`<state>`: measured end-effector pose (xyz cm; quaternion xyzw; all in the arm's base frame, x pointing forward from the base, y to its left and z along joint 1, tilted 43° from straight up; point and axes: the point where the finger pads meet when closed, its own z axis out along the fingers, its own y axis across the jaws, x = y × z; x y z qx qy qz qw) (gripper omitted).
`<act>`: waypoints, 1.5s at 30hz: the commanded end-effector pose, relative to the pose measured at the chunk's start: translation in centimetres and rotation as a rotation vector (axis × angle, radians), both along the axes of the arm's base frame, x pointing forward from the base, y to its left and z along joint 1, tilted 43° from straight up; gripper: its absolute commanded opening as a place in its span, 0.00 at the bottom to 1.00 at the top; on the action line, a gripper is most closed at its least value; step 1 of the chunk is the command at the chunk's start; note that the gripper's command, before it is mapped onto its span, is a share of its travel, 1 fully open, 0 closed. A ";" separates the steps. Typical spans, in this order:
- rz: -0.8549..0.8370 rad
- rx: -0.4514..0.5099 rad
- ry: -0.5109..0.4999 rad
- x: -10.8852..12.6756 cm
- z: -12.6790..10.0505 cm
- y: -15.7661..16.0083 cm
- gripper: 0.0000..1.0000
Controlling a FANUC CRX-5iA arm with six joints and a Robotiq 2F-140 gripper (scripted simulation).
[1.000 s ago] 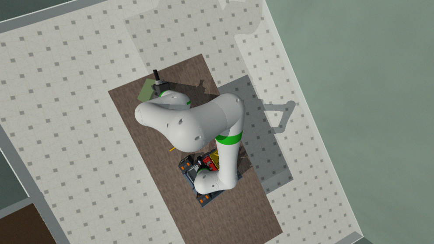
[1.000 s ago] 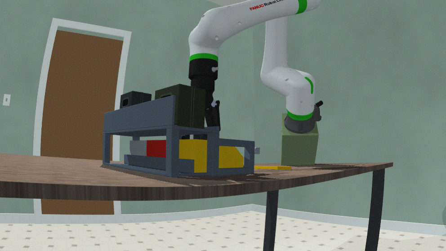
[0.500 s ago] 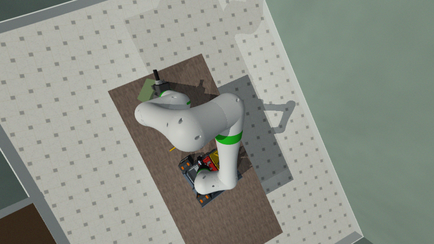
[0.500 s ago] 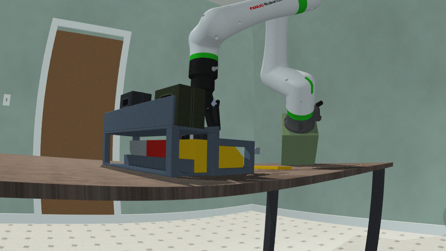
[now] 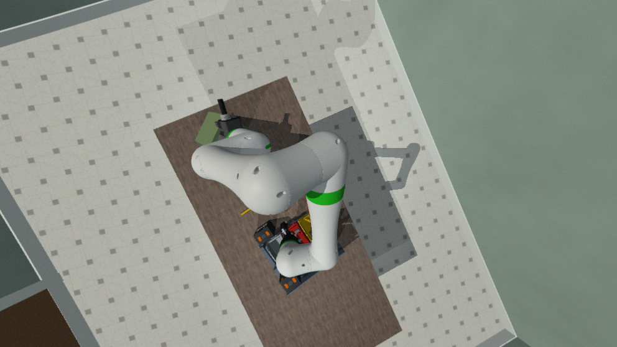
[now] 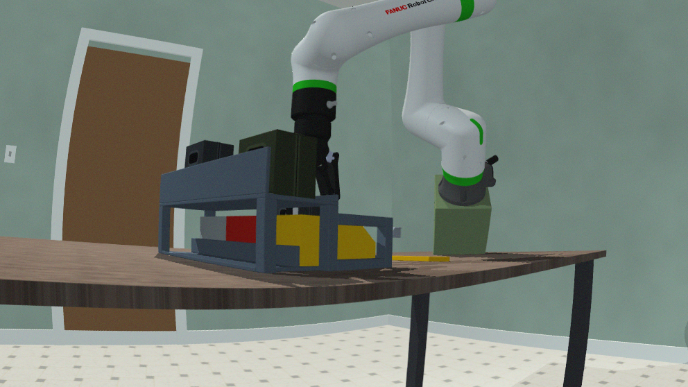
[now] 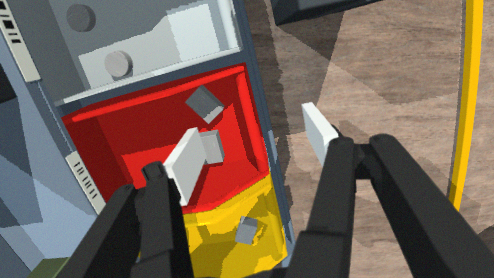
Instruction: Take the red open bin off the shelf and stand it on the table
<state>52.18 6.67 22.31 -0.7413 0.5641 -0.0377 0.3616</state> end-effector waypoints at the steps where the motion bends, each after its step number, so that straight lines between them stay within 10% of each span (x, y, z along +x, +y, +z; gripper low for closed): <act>1: 0.000 0.000 0.000 0.0 0.1 -0.1 0.57; 45: 0.000 0.000 0.000 0.3 -0.4 0.3 0.57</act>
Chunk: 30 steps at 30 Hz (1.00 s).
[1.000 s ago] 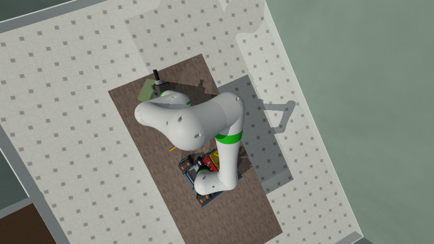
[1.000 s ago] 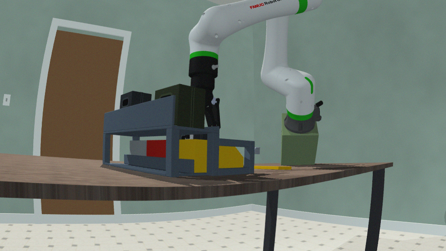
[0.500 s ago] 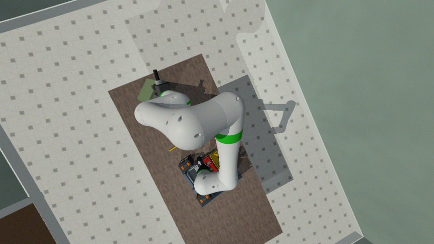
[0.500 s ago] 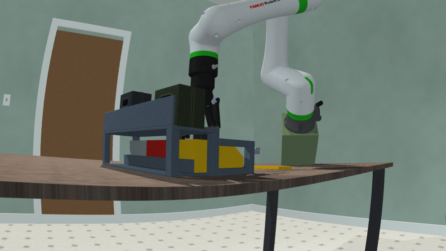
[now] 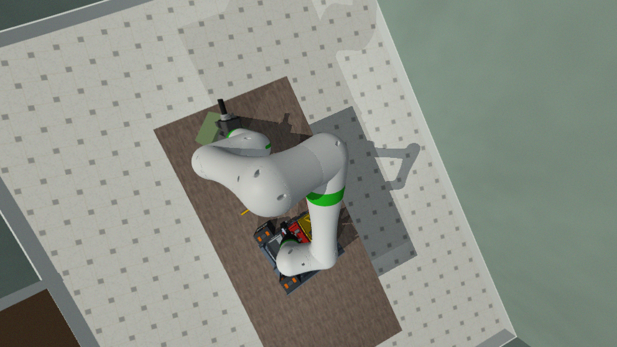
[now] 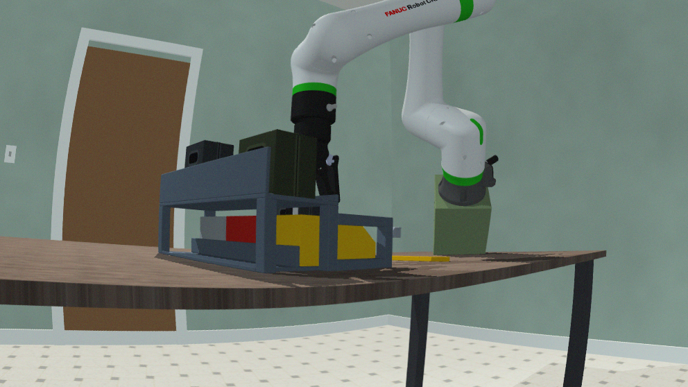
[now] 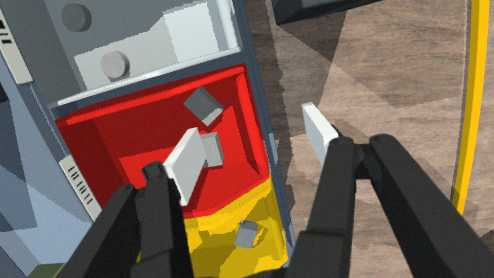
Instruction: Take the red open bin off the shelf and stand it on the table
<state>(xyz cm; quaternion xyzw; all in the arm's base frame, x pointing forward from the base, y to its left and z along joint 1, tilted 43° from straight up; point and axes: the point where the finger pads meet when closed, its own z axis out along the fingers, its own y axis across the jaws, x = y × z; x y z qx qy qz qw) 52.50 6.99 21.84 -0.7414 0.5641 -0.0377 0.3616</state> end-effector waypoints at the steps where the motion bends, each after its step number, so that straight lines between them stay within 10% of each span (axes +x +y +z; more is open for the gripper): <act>1: 0.000 0.000 0.000 0.0 0.0 0.0 0.57; 30: 0.000 0.000 0.000 0.7 -1.1 0.8 0.57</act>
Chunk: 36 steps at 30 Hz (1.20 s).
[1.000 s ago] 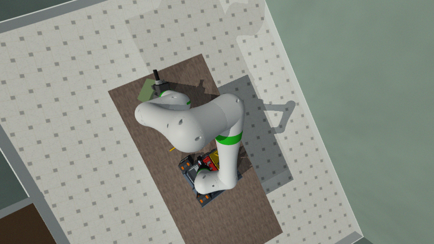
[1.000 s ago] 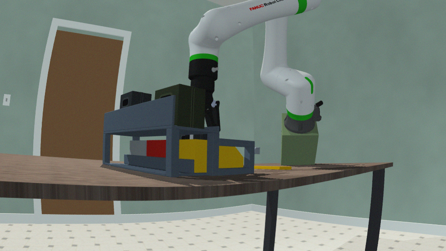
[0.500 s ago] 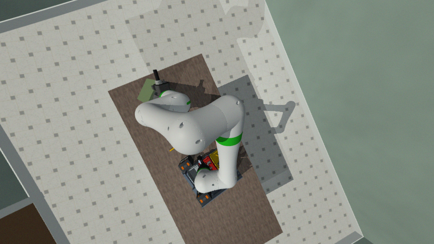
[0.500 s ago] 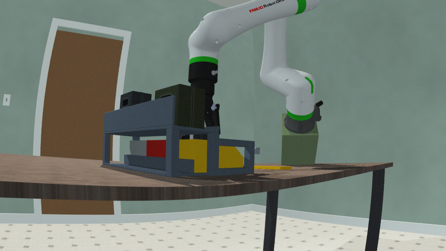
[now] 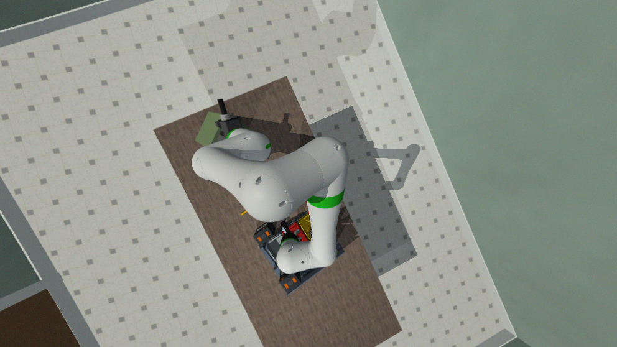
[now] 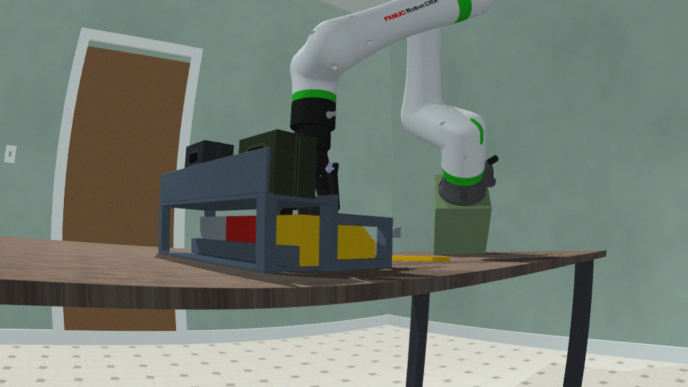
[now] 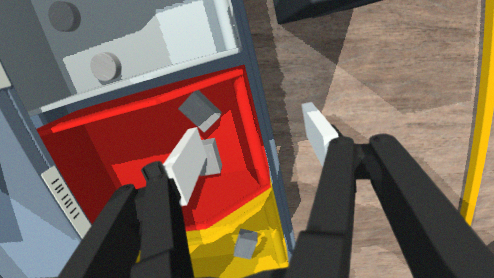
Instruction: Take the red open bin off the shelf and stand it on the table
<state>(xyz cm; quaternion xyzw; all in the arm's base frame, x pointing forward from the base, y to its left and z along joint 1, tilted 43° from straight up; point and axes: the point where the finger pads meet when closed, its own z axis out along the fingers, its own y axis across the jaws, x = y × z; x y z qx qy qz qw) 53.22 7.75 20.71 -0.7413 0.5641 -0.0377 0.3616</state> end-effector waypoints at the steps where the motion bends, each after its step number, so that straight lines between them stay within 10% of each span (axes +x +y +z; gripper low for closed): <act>1: 0.000 0.000 0.000 0.0 0.0 0.0 0.57; 25: 0.000 0.000 0.000 0.0 0.1 -0.1 0.57; 26: 0.000 0.000 0.000 0.0 0.1 -0.1 0.00; 36: 0.000 0.000 0.000 0.0 0.1 -0.1 0.00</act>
